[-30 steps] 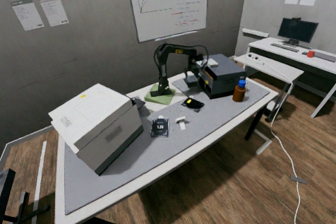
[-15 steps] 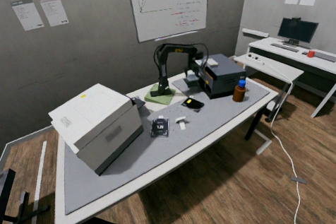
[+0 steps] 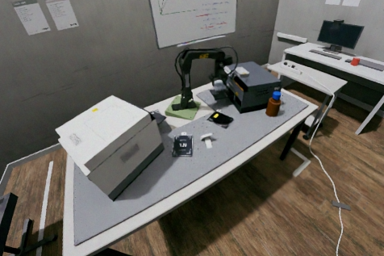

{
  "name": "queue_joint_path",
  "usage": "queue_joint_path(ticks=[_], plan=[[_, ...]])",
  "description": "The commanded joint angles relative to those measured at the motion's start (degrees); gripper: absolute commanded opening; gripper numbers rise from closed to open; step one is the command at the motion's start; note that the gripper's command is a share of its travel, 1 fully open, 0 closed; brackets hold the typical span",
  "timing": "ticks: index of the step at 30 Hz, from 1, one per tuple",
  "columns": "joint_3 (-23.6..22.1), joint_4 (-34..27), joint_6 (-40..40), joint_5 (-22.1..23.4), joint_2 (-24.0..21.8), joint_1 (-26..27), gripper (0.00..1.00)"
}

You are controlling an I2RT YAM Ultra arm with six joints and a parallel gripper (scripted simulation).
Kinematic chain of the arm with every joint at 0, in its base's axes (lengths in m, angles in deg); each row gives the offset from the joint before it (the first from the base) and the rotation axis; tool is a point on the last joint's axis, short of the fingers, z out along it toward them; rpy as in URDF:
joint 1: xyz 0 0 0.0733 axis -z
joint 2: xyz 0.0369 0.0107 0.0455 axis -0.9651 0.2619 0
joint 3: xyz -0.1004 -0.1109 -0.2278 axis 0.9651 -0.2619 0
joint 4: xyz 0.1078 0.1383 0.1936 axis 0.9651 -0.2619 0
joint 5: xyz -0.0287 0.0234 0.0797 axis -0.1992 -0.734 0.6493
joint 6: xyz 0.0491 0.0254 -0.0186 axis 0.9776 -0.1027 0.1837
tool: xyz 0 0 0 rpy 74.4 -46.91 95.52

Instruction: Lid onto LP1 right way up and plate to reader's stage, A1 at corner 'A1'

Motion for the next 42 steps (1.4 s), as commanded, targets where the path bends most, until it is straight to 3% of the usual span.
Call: queue_joint_path(ticks=[1,18,28,29,30,33,38,40,42], plan=[[3.6,-2.6,0.7,-1.0,0.3,-0.8,0.86],[9.1,-7.6,1.4,-1.1,1.4,-1.4,0.86],[9.5,-7.9,1.4,-1.1,0.1,-1.1,0.86],[9.1,-8.1,-2.3,-1.0,-0.6,-0.5,0.86],[8.8,-7.4,-1.1,-0.3,2.0,0.3,0.86],[9.5,-8.2,-4.3,-0.5,2.8,2.1,0.86],[9.3,-7.1,-7.5,0.4,0.7,5.2,0.86],[9.7,-8.2,-9.8,0.3,3.3,6.6,0.86],[9.6,-8.1,-11.1,0.7,3.0,7.8,0.86]])
